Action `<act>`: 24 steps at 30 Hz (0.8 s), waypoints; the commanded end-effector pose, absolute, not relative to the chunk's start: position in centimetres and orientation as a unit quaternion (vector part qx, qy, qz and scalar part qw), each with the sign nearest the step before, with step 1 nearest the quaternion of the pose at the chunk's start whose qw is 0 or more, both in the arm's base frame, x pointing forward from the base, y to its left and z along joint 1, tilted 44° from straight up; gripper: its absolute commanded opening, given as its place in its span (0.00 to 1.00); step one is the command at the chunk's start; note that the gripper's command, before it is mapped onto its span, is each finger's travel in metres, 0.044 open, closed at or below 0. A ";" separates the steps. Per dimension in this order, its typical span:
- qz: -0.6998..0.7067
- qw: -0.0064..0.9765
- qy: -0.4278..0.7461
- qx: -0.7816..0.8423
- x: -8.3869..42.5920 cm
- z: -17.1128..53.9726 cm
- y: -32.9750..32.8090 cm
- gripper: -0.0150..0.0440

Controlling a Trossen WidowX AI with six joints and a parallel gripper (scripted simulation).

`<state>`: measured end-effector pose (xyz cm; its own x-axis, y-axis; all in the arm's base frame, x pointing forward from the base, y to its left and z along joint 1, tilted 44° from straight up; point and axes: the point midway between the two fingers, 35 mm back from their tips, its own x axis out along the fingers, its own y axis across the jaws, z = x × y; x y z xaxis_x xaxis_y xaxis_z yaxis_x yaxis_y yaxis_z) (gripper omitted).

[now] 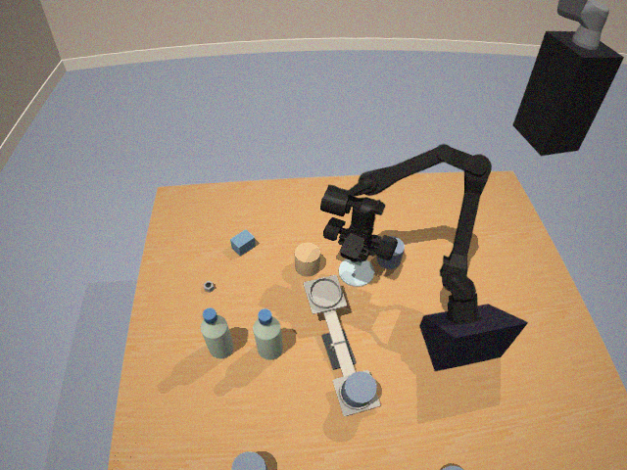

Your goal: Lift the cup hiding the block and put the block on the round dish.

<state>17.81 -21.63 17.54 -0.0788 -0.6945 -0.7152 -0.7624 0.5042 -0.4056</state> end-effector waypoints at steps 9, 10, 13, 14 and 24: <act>0.038 0.462 0.733 -0.498 17.3 15.3 -23.6 0.25; 0.038 0.462 0.733 -0.498 17.3 15.3 -23.7 0.25; 0.038 0.462 0.733 -0.498 17.3 15.2 -23.8 0.25; 0.038 0.462 0.733 -0.498 17.3 15.1 -23.9 0.25; 0.038 0.462 0.733 -0.498 17.2 14.0 -25.0 0.25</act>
<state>17.21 -24.66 14.70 -0.0766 -0.7007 -0.7093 -0.7599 0.5016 -0.4135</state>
